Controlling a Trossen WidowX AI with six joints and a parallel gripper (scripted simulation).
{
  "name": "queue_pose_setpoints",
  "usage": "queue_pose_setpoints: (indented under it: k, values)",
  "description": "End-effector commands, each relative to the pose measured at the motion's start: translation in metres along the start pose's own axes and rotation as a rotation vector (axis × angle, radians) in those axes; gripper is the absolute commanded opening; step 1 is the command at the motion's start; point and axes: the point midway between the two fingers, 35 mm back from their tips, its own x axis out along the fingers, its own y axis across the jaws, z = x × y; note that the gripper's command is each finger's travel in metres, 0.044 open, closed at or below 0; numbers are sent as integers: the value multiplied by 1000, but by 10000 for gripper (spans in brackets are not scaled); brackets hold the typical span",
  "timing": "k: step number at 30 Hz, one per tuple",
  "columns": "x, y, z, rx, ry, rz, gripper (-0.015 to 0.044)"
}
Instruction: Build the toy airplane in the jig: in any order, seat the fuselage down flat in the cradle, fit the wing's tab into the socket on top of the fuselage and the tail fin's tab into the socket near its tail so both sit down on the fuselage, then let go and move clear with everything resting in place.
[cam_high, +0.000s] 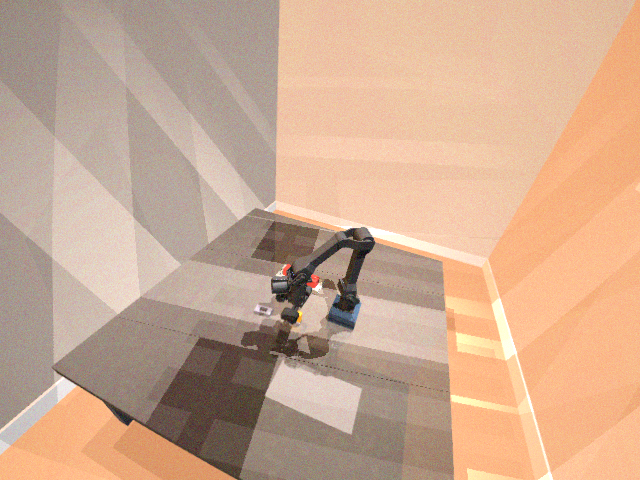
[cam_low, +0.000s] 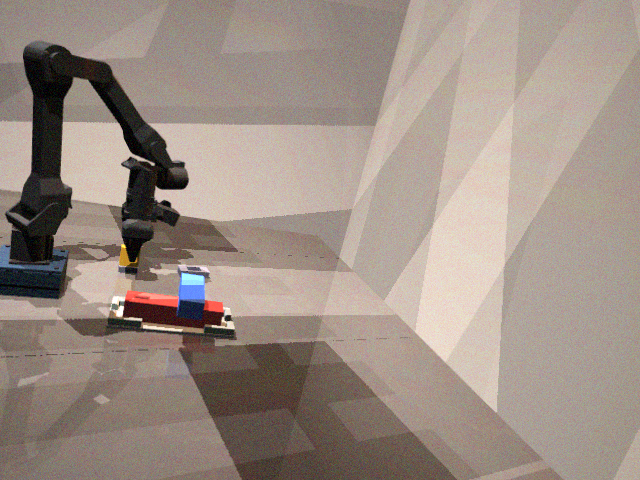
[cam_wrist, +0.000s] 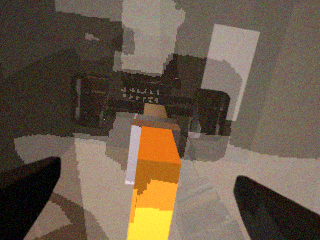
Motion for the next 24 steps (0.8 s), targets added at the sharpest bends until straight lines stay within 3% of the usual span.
queue_pose_setpoints:
  k: [1,9,24]
  values:
    - [10,-1,-2,5,9,-2,440]
    - [20,-2,-3,5,9,-2,440]
    - [20,-2,-3,5,9,-2,46]
